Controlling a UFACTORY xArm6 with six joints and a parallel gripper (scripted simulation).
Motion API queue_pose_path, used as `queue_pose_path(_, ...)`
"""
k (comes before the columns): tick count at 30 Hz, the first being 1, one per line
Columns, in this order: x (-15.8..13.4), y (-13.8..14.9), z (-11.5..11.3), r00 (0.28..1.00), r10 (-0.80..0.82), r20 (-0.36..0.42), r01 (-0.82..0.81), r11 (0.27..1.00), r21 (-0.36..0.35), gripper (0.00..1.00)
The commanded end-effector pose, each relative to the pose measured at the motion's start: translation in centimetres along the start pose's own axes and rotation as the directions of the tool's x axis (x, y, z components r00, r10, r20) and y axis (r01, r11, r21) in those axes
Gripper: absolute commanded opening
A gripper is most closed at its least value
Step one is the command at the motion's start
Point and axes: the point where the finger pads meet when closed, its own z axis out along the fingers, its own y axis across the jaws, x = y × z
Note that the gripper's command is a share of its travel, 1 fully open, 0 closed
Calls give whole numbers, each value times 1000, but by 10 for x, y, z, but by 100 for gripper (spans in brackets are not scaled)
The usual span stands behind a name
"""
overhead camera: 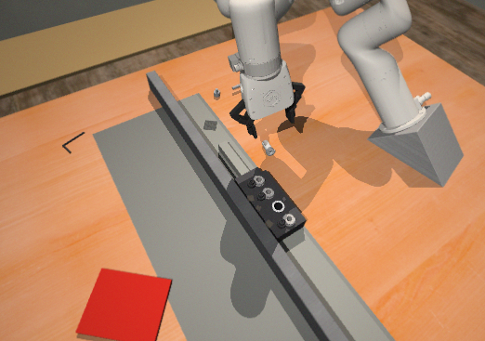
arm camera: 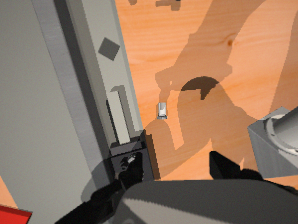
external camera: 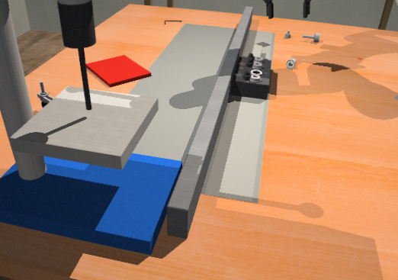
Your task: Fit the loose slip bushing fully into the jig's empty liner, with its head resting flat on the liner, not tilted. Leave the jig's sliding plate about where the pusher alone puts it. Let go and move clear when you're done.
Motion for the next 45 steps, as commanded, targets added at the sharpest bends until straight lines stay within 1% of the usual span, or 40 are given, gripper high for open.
queue_pose_path(1, 31, 18, 6, 987, -119, -104, 130, 985, 109, 100)
queue_pose_path(3, 43, 23, 10, 973, -165, -161, 188, 972, 140, 100)
queue_pose_path(5, 47, 24, 11, 967, -179, -180, 206, 967, 149, 100)
queue_pose_path(23, 47, 24, 11, 967, -179, -181, 207, 967, 149, 100)
queue_pose_path(24, 47, 24, 11, 967, -180, -181, 207, 967, 149, 53)
queue_pose_path(28, 47, 24, 11, 965, -188, -182, 216, 966, 146, 53)
queue_pose_path(32, 47, 24, 12, 946, -260, -194, 286, 951, 115, 53)
queue_pose_path(36, 46, 24, 13, 895, -397, -206, 415, 908, 55, 53)
queue_pose_path(41, 45, 24, 14, 803, -560, -201, 568, 823, -24, 53)
queue_pose_path(43, 45, 24, 15, 775, -600, -196, 605, 795, -43, 53)
queue_pose_path(45, 45, 24, 15, 775, -600, -196, 605, 795, -43, 53)
